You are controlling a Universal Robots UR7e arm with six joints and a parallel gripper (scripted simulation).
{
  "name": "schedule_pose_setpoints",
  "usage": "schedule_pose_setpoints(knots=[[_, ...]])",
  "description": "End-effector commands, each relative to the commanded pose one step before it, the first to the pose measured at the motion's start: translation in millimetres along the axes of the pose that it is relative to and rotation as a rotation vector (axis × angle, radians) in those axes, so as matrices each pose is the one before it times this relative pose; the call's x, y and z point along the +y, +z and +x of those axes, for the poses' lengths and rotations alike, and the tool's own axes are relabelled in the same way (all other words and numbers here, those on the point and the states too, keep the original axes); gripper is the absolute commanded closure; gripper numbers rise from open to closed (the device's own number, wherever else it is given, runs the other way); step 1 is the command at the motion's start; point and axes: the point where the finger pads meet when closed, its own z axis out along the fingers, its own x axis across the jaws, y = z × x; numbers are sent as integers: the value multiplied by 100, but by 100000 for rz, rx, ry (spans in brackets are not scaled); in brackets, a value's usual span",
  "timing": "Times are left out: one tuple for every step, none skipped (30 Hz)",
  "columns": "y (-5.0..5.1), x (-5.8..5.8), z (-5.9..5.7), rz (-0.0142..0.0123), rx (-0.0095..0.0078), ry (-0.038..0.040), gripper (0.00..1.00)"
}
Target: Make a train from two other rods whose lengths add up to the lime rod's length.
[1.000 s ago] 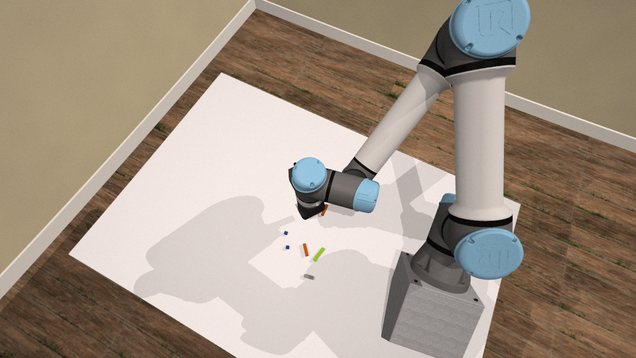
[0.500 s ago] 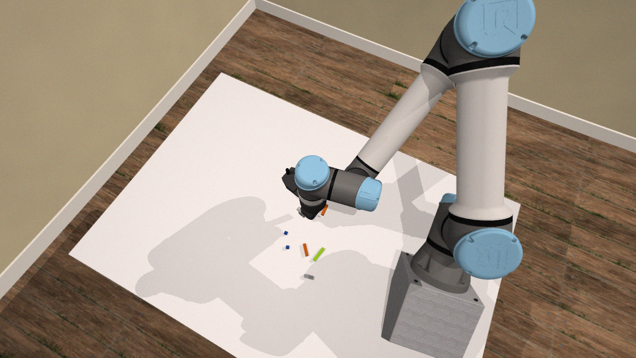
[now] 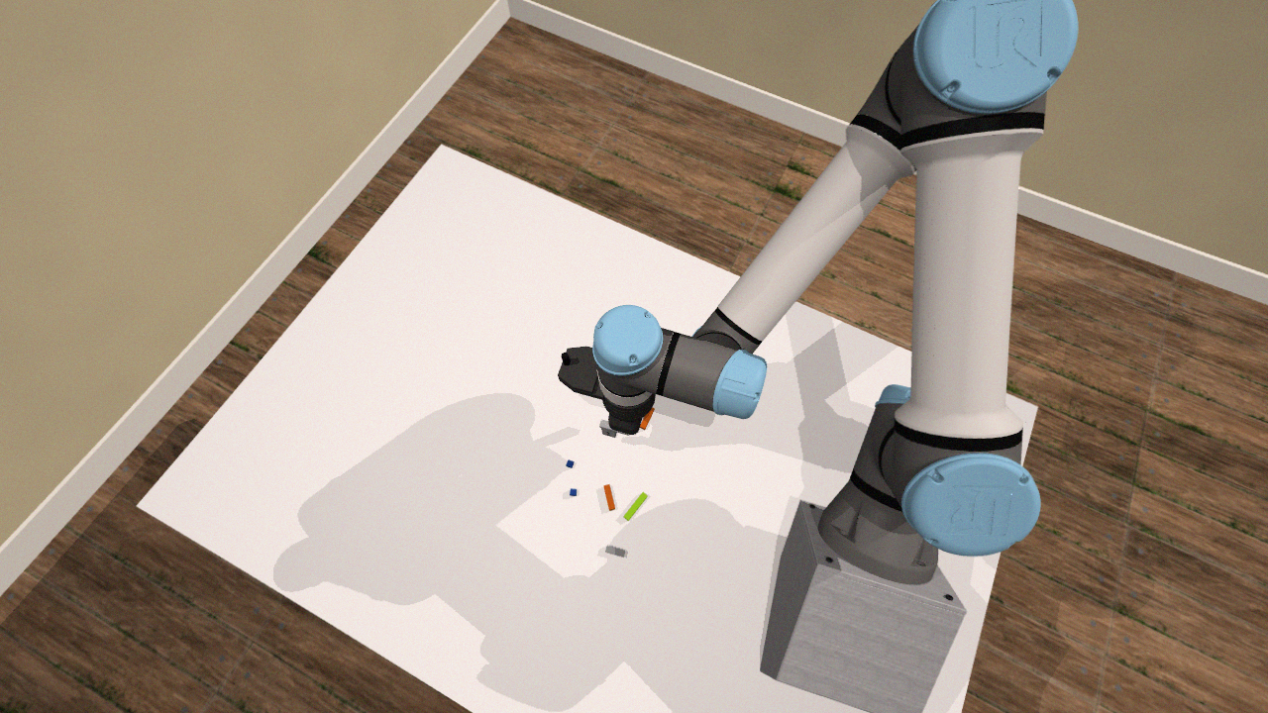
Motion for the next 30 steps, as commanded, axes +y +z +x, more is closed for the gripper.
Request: schedule_pose_setpoints(knots=[[-41, 161, -137, 1513, -642, -16644, 0], [-3, 40, -34, -2, 1, -2864, 0], [-3, 41, -36, -2, 1, -2864, 0], [-3, 42, -37, -2, 1, -2864, 0], [-3, 42, -37, -2, 1, -2799, 0], [-3, 41, -37, -2, 1, -2677, 0], [0, 0, 0, 0, 0, 0, 0], [0, 0, 0, 0, 0, 0, 0], [-3, 40, -36, -2, 1, -2552, 0], [-3, 39, -36, -2, 1, -2425, 0], [-3, 37, -35, -2, 1, -2297, 0], [-2, 36, -34, -2, 1, -2168, 0], [-2, 34, -32, -2, 1, -2038, 0], [-2, 32, -31, -1, 1, -1907, 0], [-2, 30, -29, -1, 1, -1776, 0], [-2, 28, -28, -1, 1, -1646, 0], [-2, 26, -26, -1, 1, -1517, 0], [-2, 24, -24, -1, 1, -1390, 0], [-1, 22, -22, -1, 1, -1264, 0], [-1, 20, -20, -1, 0, -1141, 0], [-1, 18, -19, -1, 0, -1021, 0], [-1, 16, -17, -1, 0, -905, 0], [-1, 14, -15, -1, 0, -793, 0], [0, 0, 0, 0, 0, 0, 0], [0, 0, 0, 0, 0, 0, 0], [-1, 12, -13, -1, 0, -685, 0], [-1, 10, -11, -1, 0, -583, 0], [-1, 9, -9, 0, 0, -487, 0], [0, 7, -8, 0, 0, -398, 0], [0, 6, -6, 0, 0, -316, 0]])
